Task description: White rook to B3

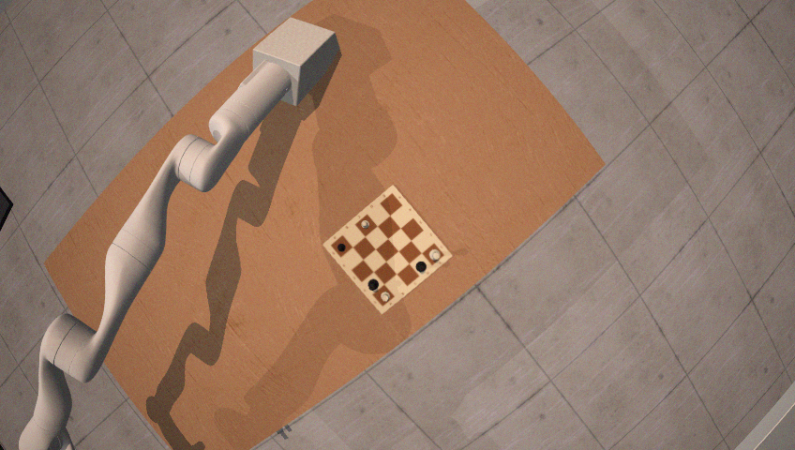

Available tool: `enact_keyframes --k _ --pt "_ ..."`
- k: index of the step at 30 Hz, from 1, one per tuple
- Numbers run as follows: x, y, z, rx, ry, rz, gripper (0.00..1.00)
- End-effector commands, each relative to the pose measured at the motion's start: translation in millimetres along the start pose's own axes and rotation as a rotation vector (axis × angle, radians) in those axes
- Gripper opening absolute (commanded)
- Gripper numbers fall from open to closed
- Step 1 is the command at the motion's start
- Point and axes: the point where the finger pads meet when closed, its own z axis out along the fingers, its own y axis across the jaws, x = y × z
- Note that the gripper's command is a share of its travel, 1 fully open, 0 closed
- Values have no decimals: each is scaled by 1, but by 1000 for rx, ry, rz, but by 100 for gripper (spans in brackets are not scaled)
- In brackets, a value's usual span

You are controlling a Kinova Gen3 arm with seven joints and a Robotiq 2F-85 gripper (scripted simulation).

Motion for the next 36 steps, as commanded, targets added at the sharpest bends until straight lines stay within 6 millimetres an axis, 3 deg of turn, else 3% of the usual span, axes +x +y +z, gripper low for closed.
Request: enact_keyframes --k 1,23,36 --pt "1 2 0 -2 1 -3 100" --pt "1 0 0 2 1 1 100" --pt "0 -35 5 63 1 63 100"
